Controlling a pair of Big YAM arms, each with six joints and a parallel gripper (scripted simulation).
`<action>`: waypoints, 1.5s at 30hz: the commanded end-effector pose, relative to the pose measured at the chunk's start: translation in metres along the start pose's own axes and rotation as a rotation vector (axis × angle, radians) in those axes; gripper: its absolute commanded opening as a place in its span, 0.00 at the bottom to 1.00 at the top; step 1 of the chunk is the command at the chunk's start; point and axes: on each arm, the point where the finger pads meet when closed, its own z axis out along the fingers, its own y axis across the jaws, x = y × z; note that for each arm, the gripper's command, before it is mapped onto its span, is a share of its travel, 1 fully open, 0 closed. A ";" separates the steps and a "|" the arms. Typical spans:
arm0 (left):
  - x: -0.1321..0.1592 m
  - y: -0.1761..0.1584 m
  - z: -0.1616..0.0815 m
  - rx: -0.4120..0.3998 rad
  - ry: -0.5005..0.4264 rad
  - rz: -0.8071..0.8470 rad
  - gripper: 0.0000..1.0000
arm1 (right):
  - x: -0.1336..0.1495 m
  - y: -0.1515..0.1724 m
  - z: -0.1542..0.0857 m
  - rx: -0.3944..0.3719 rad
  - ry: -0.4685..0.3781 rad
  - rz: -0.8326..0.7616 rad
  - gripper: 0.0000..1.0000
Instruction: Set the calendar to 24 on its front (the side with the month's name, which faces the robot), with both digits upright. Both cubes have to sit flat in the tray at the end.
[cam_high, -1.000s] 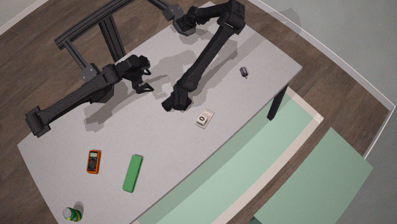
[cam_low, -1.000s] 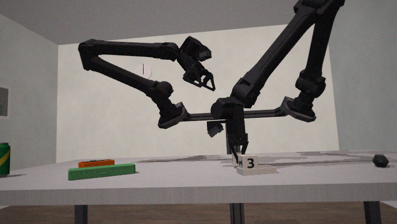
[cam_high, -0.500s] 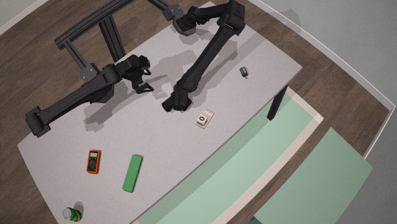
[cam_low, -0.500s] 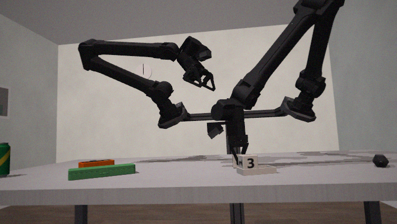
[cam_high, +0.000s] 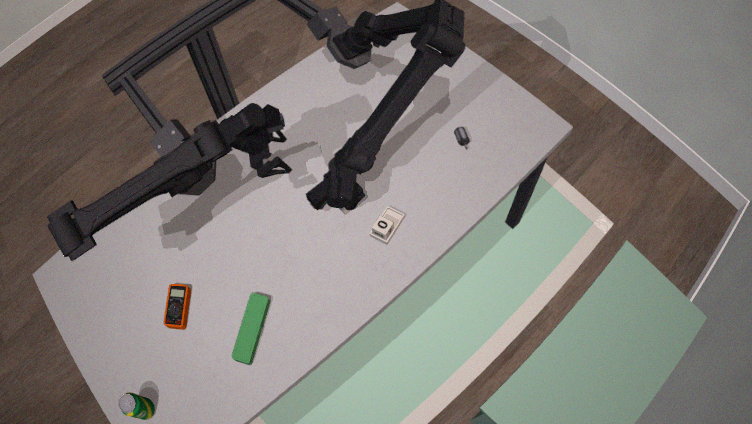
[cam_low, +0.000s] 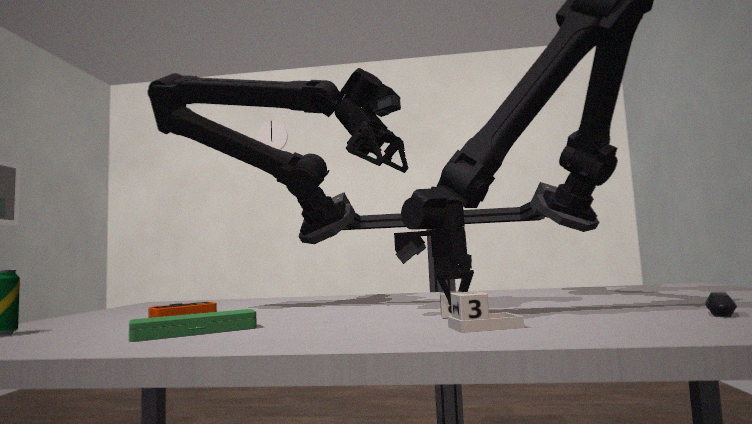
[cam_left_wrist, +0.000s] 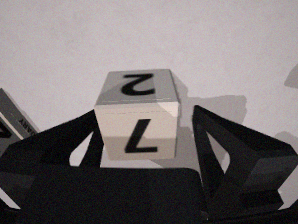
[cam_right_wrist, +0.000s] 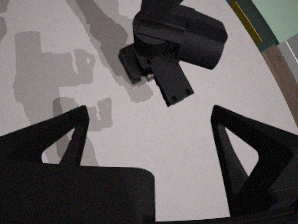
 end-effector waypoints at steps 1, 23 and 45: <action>0.008 0.009 -0.015 -0.009 -0.006 0.007 0.69 | -0.019 -0.009 -0.006 0.004 -0.028 0.031 1.00; -0.005 0.009 -0.060 -0.009 -0.008 -0.026 1.00 | -0.019 -0.009 -0.006 0.004 -0.028 0.031 1.00; -0.104 0.002 -0.036 -0.352 -0.351 -0.235 1.00 | -0.019 -0.009 -0.006 0.004 -0.028 0.031 1.00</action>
